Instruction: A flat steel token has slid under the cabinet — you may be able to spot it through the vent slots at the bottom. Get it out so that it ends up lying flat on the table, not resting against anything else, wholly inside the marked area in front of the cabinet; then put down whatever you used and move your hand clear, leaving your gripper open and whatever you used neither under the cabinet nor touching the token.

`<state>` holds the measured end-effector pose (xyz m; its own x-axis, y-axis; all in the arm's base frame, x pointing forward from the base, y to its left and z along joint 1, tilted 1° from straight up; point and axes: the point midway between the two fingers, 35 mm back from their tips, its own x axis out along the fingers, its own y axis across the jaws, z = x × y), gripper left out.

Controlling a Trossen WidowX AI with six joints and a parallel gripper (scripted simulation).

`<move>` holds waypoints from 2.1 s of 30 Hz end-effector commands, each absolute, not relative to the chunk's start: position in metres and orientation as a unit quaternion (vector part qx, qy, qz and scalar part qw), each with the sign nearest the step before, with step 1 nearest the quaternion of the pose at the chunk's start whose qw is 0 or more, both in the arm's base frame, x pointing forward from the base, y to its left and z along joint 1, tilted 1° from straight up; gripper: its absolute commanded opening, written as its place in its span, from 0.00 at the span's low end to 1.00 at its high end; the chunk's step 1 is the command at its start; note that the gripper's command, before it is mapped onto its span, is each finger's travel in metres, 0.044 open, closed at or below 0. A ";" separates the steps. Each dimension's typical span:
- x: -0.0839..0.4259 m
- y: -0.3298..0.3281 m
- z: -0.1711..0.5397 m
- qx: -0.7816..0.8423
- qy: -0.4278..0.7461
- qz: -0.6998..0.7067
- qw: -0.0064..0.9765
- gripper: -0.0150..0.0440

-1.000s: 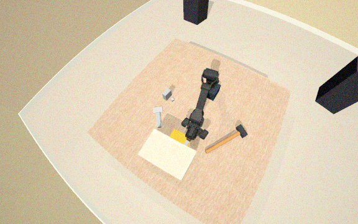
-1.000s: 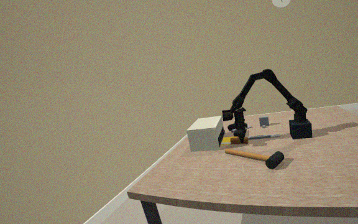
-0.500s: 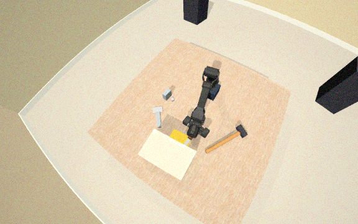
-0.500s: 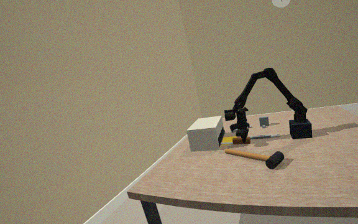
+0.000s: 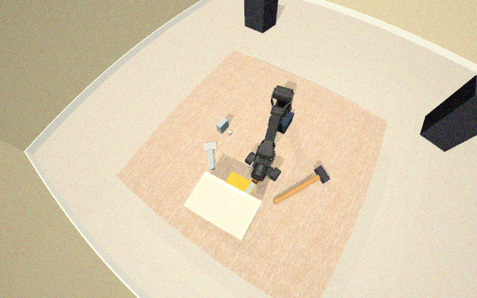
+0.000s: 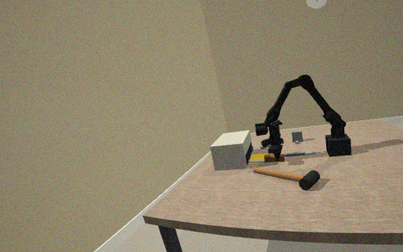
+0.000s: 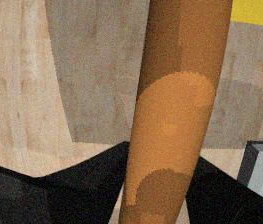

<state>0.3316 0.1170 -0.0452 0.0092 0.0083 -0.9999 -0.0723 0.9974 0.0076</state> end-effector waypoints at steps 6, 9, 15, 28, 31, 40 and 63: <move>0.319 0.116 -0.046 -0.022 0.705 0.027 0.708 0.25; 0.316 0.116 -0.046 -0.022 0.705 0.027 0.708 0.25; 0.310 0.116 -0.046 -0.022 0.706 0.027 0.708 0.25; 0.296 0.115 -0.047 -0.022 0.706 0.027 0.707 0.25; 0.293 0.115 -0.047 -0.022 0.706 0.027 0.707 0.25; 0.283 0.115 -0.047 -0.022 0.706 0.027 0.707 0.25; 0.256 0.113 -0.047 -0.022 0.707 0.027 0.706 0.25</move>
